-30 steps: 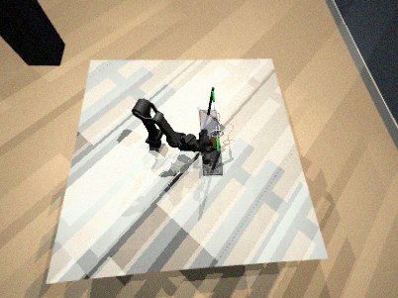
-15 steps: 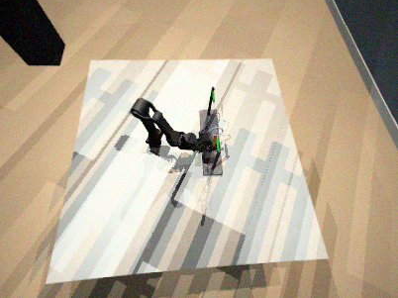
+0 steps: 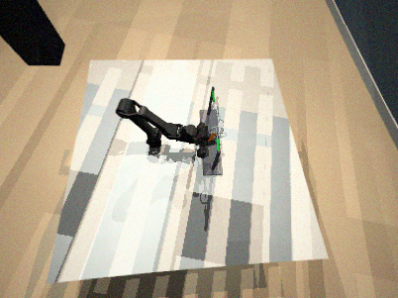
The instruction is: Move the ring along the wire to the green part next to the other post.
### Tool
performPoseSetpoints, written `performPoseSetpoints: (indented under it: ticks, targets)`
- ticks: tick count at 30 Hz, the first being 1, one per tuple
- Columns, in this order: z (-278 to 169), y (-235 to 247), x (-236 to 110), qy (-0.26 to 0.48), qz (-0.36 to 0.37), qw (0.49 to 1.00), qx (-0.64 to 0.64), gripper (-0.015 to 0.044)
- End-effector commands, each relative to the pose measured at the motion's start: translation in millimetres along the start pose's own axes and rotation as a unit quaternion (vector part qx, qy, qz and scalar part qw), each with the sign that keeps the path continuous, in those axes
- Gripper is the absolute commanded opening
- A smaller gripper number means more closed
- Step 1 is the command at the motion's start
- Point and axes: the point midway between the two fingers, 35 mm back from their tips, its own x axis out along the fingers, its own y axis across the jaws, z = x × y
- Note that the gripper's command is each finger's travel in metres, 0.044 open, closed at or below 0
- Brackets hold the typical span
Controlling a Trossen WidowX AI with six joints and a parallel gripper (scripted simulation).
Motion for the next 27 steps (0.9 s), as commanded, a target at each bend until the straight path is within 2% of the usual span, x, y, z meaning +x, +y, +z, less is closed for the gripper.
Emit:
performPoseSetpoints:
  ticks: [1,12,27]
  targets:
    - [2.2,16.6,-8.2,0.027,0.006,0.998,0.05,-0.015]
    - [15.5,74.5,-34.2,0.109,0.056,0.965,0.23,-0.015]
    - [59.9,123.5,-64.0,0.175,0.15,0.88,0.416,-0.015]
